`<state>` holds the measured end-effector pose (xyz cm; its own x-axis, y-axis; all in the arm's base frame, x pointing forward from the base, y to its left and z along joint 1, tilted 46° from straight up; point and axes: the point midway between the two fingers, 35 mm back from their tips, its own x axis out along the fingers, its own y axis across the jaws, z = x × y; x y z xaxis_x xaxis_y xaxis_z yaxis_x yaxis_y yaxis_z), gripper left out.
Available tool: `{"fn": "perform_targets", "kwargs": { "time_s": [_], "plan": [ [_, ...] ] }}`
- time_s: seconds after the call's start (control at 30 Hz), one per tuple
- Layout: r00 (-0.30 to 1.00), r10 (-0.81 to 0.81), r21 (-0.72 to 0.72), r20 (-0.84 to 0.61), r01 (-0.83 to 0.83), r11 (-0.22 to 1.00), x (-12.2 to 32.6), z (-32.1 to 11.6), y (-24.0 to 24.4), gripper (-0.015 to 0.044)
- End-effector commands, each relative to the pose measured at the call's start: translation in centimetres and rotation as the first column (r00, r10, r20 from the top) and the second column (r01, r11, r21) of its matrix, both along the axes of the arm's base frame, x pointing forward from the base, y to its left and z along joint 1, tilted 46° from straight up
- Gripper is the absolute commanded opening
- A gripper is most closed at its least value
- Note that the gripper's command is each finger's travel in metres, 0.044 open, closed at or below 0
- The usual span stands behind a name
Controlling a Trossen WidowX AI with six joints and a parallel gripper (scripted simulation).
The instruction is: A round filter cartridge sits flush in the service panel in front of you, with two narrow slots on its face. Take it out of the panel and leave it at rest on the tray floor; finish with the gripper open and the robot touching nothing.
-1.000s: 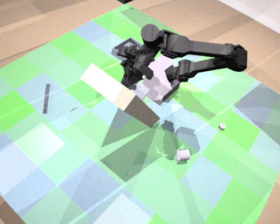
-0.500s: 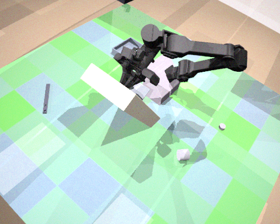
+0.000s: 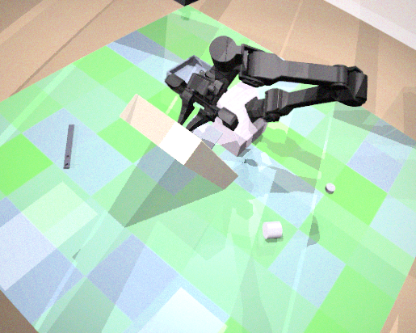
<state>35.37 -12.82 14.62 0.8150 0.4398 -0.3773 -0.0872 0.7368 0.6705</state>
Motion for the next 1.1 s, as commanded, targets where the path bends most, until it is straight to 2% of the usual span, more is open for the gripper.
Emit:
{"fn": "perform_targets", "kwargs": {
  "time_s": [0.0,0.57,1.07],
  "plan": [
    [1.000,0.011,-0.031,0.000,-0.011,0.999,-0.1,0.0,-0.1,0.0000],
    [0.999,-0.015,0.026,-0.031,0.016,1.000,-5.9,2.7,-3.1,0.0000],
    [0.999,-0.015,0.026,-0.031,0.016,1.000,-7.5,0.5,-1.2,0.0000]
  ]
}}
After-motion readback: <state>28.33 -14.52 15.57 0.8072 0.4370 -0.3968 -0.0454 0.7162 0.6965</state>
